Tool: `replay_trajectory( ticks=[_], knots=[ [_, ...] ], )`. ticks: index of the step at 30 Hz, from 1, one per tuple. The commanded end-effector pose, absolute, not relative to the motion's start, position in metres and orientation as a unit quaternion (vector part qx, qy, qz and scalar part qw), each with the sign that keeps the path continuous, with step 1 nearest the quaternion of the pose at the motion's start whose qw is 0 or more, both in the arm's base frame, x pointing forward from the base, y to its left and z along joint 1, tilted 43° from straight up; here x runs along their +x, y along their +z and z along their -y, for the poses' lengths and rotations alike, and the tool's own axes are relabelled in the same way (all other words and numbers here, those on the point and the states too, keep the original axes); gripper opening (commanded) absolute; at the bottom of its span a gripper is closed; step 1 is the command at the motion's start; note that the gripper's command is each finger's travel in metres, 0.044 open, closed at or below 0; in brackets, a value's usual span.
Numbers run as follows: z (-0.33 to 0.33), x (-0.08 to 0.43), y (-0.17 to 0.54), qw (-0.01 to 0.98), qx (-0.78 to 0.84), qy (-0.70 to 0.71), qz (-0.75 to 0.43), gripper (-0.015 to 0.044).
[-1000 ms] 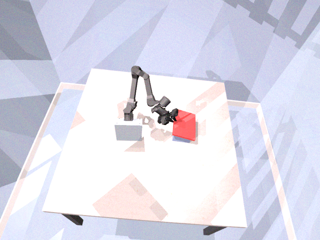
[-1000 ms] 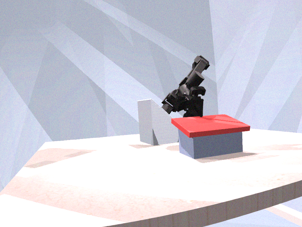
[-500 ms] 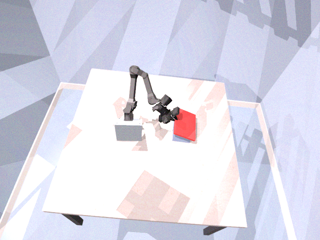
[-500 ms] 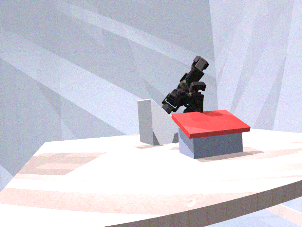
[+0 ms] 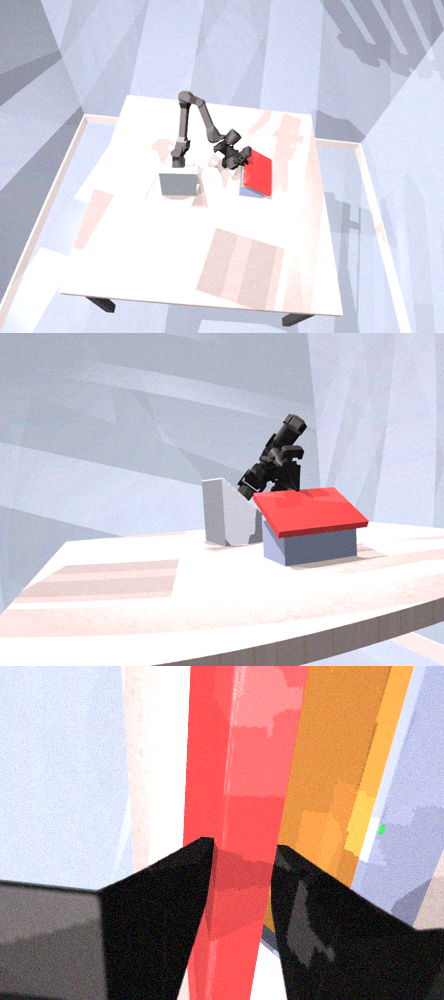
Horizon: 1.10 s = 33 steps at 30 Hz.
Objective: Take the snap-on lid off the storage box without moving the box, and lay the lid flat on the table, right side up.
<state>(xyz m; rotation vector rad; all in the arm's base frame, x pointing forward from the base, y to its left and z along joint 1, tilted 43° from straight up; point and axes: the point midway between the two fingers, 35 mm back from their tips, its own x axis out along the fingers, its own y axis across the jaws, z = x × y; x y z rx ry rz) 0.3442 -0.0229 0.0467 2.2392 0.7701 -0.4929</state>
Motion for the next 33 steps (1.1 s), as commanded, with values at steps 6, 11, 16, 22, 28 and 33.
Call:
replay_trajectory(
  ticks=[6,11,16,22,28,33],
  knots=[
    [0.035,0.355,0.06,0.36,0.867,-0.184,-0.291,0.0],
    [0.04,0.361,0.065,0.36,0.867,-0.184,-0.291,0.0],
    [0.045,0.363,0.069,0.36,0.867,-0.184,-0.291,0.0],
    [0.051,0.371,0.075,0.36,0.867,-0.184,-0.291,0.0],
    [0.056,0.372,0.08,0.36,0.867,-0.184,-0.291,0.0],
    [0.06,0.372,0.085,0.36,0.867,-0.184,-0.291,0.0]
  ],
)
